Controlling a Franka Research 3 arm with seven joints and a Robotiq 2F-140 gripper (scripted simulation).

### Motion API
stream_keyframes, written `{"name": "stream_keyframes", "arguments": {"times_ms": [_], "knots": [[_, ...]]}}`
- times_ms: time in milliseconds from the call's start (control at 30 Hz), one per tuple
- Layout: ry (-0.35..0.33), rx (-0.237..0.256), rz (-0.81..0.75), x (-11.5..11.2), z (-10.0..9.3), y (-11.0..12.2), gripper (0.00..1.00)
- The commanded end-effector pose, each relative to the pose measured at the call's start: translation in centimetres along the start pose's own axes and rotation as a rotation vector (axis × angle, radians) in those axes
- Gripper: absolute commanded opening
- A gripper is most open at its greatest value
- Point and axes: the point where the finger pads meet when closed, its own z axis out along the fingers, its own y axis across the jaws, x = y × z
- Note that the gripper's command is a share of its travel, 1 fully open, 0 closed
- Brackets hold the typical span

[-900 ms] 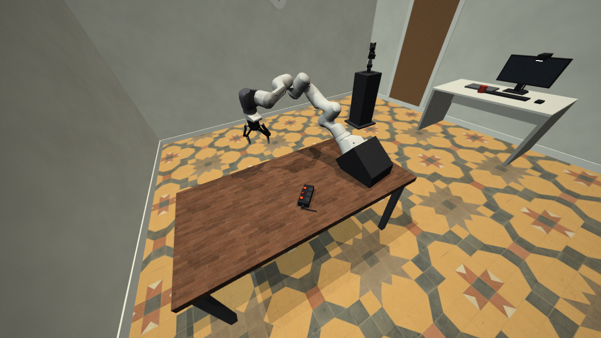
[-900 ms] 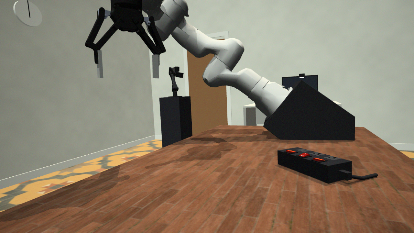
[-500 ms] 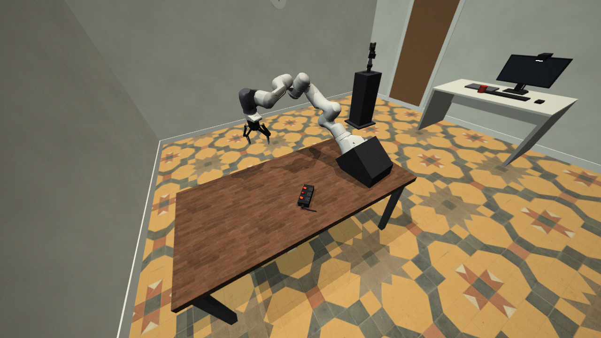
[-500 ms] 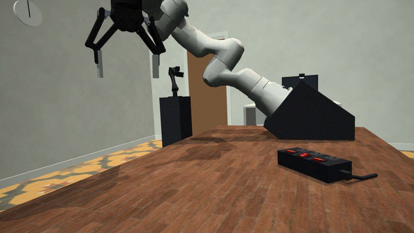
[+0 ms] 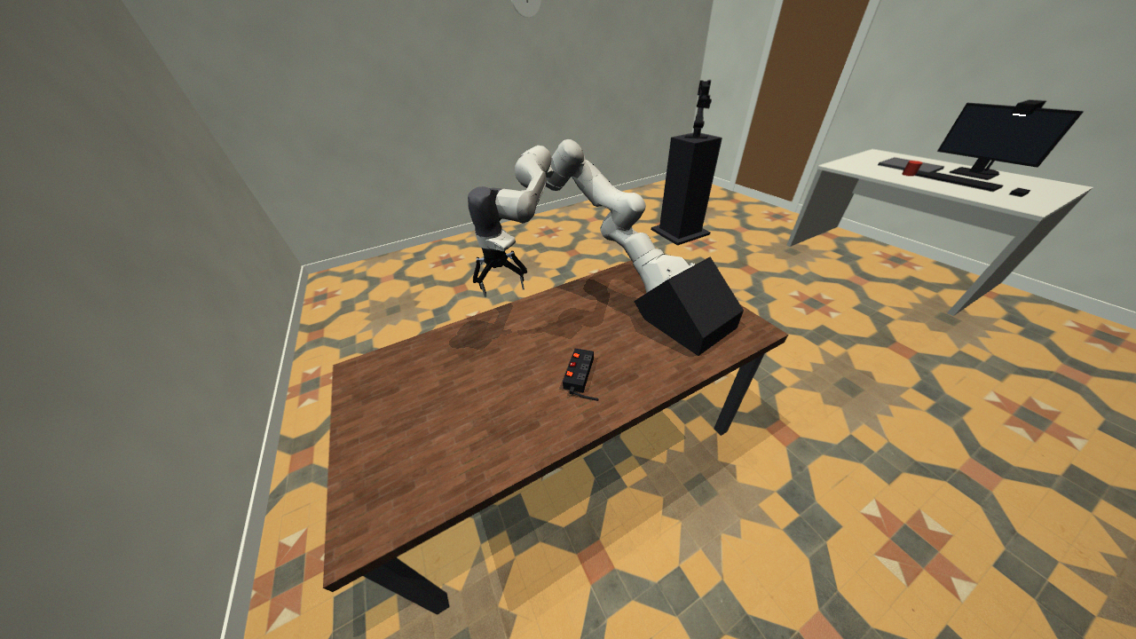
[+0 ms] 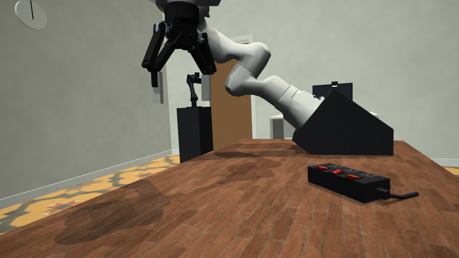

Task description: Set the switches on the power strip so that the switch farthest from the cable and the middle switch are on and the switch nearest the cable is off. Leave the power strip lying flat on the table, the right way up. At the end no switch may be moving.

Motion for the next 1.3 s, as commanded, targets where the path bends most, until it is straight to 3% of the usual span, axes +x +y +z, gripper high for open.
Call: {"name": "stream_keyframes", "arguments": {"times_ms": [0,67,100,133,200,233,267,333,400,433,500,533,700,1267], "knots": [[0.064,-0.031,-0.223,6.9,1.4,-1.2,1.00],[0.064,-0.031,-0.223,7.3,1.5,-1.3,1.00],[0.096,-0.029,-0.375,10.9,2.9,-4.2,1.00],[0.106,-0.033,-0.411,12.2,3.3,-4.8,1.00],[0.106,-0.033,-0.411,12.2,3.3,-4.8,1.00],[0.110,-0.035,-0.423,13.7,3.6,-5.3,1.00],[0.140,-0.029,-0.554,16.4,4.8,-8.6,1.00],[0.158,-0.034,-0.607,18.9,5.4,-9.8,1.00],[0.158,-0.034,-0.607,19.1,5.4,-9.9,1.00],[0.196,-0.030,-0.737,22.1,6.6,-13.6,1.00],[0.201,-0.032,-0.753,23.0,6.8,-14.2,1.00],[0.232,-0.029,-0.847,25.1,7.6,-17.1,1.00],[0.249,-0.027,-0.897,26.4,8.0,-19.0,1.00],[0.249,-0.027,-0.897,26.4,8.0,-19.0,1.00]]}}
